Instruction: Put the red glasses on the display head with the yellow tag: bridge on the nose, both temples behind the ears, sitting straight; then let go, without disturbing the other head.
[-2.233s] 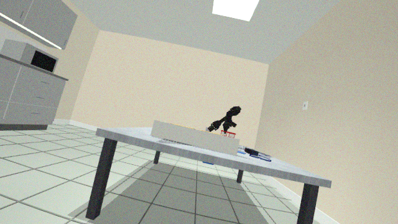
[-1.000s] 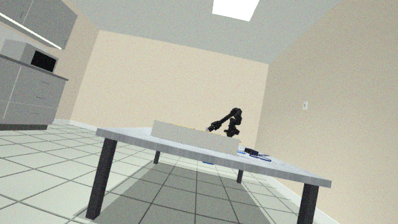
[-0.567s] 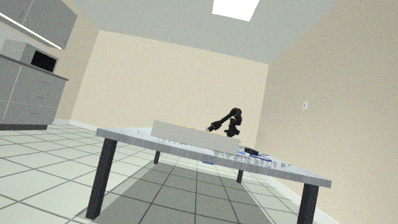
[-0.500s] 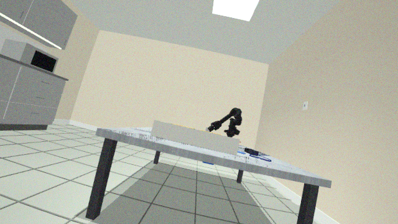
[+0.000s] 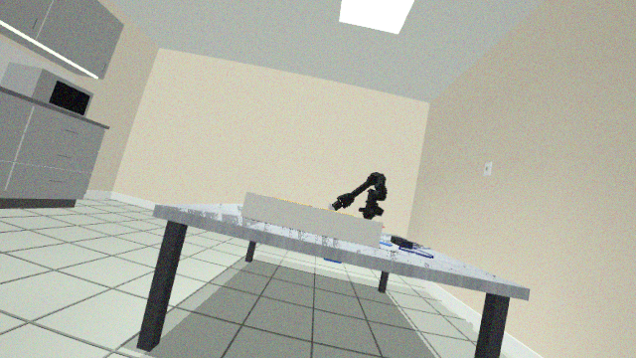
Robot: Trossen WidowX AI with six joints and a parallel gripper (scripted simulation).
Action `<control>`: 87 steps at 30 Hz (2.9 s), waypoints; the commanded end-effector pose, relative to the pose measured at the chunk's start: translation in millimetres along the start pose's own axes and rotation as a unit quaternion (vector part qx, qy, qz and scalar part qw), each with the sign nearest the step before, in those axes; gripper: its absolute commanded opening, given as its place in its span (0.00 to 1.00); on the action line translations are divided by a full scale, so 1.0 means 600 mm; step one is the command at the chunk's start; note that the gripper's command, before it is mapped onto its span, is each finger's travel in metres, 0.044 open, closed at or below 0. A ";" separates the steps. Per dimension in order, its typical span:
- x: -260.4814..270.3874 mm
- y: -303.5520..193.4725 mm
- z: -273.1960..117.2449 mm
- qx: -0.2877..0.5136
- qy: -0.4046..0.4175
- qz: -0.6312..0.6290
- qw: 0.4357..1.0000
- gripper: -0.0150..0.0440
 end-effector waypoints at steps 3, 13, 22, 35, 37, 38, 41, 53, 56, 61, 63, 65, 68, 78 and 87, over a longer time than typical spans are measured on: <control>0.006 0.005 0.001 0.002 0.000 0.001 1.000 0.25; 0.012 0.014 0.001 0.002 0.000 0.001 1.000 0.25; 0.018 0.024 0.001 0.002 0.000 0.001 1.000 0.25; 0.024 0.039 0.001 0.001 0.000 0.001 1.000 0.25; 0.025 0.042 0.001 0.001 0.000 0.001 1.000 0.25; 0.025 0.043 0.001 0.001 0.000 0.001 1.000 0.25; 0.026 0.047 0.001 0.001 0.000 0.001 1.000 0.25; 0.030 0.061 0.001 0.001 0.000 0.001 1.000 0.25; 0.030 0.064 0.000 0.001 0.000 0.001 1.000 0.25; 0.031 0.066 0.000 0.001 0.000 0.001 1.000 0.25; 0.031 0.065 0.000 0.001 0.000 0.001 1.000 0.25; 0.031 0.065 0.000 0.001 0.000 0.001 1.000 0.25; 0.031 0.065 0.000 0.001 0.000 0.001 1.000 0.25; 0.031 0.062 0.001 0.001 0.000 0.001 1.000 0.25; 0.031 0.053 -0.004 0.002 0.000 0.001 1.000 0.25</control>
Point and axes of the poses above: the point midway between the two fingers, 35 mm back from their tips, its own z axis out along the fingers, its own x axis across the jaws, y = z × x, the point moved 8 cm from there along -z, back along the fingers, and after that the axes turned 2 degrees about -z, right-handed, at the moved point
